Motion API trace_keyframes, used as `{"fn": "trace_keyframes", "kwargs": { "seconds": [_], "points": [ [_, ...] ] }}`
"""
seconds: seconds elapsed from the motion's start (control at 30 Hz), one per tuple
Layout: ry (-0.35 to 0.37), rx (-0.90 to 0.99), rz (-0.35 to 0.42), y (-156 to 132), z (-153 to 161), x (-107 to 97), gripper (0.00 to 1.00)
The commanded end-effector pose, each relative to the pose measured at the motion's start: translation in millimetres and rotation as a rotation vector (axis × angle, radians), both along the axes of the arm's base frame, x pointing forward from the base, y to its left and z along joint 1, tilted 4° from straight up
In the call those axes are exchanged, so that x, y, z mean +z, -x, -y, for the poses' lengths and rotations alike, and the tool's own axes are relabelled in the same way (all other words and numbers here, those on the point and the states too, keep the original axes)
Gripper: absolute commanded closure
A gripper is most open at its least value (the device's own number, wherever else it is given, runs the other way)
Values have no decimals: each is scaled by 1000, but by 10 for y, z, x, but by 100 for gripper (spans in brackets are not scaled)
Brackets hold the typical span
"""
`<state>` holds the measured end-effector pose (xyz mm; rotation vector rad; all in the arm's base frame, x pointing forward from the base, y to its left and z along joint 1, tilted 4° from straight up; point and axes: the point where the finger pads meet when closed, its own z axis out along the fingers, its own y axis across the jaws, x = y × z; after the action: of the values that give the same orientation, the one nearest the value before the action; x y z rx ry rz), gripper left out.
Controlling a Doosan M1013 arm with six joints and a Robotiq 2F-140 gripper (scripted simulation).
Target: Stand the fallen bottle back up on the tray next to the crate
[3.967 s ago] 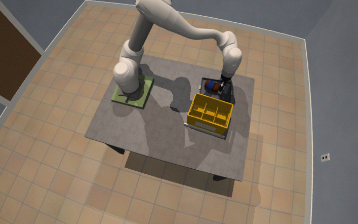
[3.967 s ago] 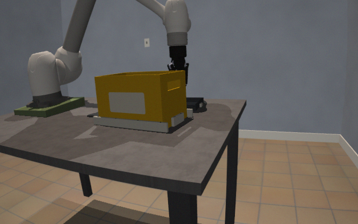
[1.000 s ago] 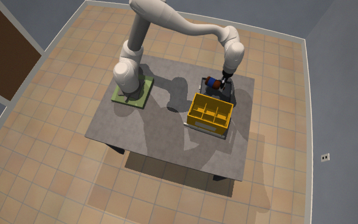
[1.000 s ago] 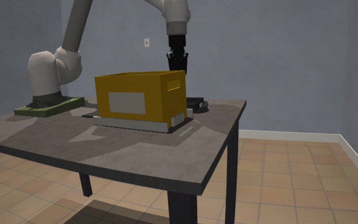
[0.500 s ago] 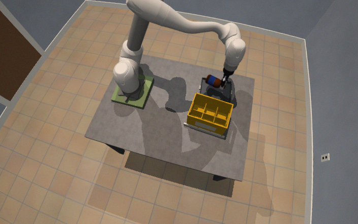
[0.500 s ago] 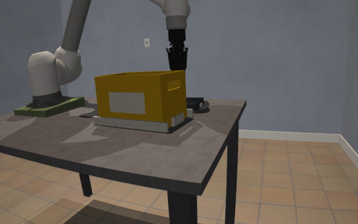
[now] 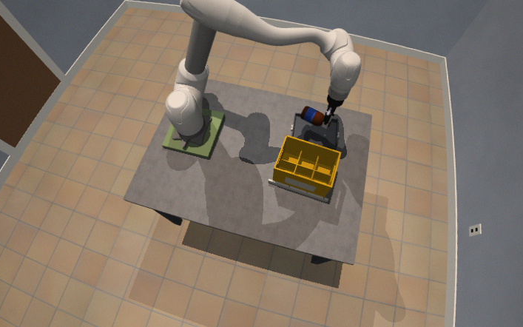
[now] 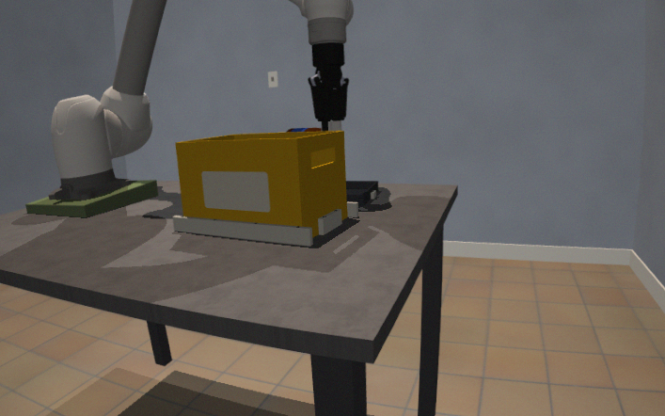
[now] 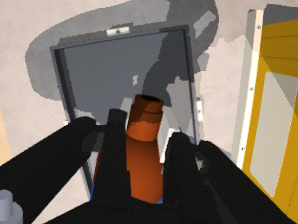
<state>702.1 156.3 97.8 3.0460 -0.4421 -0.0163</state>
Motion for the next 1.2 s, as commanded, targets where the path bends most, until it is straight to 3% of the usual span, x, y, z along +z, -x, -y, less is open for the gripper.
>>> {"fn": "trace_keyframes", "kwargs": {
  "seconds": [0.0,1.17],
  "points": [
    [-3,2,1,0,-26,91,90],
    [-3,2,1,-8,-50,501,90]
  ]
}}
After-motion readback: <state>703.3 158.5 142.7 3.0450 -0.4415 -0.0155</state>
